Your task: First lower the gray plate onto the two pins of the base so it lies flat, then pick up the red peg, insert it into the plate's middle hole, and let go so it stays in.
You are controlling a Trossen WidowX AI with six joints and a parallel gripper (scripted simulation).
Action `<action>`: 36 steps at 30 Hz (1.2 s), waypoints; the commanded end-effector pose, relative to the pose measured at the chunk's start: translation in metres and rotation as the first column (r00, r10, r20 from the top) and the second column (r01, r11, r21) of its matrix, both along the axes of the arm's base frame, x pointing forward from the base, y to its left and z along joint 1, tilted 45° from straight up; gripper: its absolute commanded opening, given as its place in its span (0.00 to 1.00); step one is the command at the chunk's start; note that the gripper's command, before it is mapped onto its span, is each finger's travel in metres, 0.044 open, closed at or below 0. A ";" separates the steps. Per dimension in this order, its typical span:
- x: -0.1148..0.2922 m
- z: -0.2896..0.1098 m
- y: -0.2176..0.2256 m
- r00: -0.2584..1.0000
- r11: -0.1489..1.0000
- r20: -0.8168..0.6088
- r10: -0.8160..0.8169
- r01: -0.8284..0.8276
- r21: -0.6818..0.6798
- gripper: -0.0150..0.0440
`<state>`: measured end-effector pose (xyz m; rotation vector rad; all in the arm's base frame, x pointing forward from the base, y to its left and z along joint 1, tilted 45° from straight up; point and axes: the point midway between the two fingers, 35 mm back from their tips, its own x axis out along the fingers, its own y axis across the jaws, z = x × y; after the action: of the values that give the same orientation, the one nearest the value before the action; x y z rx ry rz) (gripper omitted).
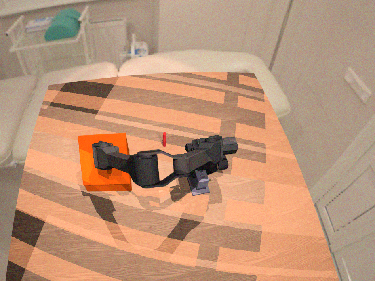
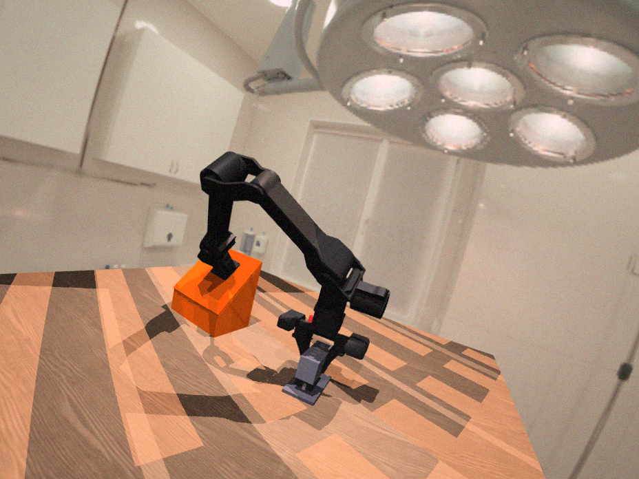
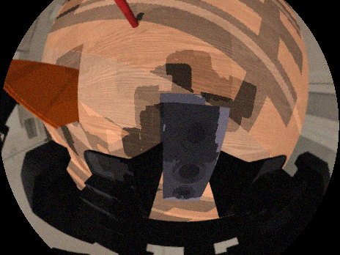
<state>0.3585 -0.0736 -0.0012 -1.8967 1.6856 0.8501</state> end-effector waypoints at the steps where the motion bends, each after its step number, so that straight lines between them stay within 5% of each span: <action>1: -0.001 -0.004 -0.002 1.000 1.000 -0.008 0.008 -0.008 -0.005 0.25; 27: 0.001 -0.017 -0.017 1.000 1.000 -0.002 0.002 -0.002 -0.002 0.25; 36: 0.001 -0.017 -0.017 1.000 1.000 -0.002 0.002 -0.002 -0.002 0.65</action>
<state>0.3589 -0.0912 -0.0192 -1.8979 1.6886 0.8541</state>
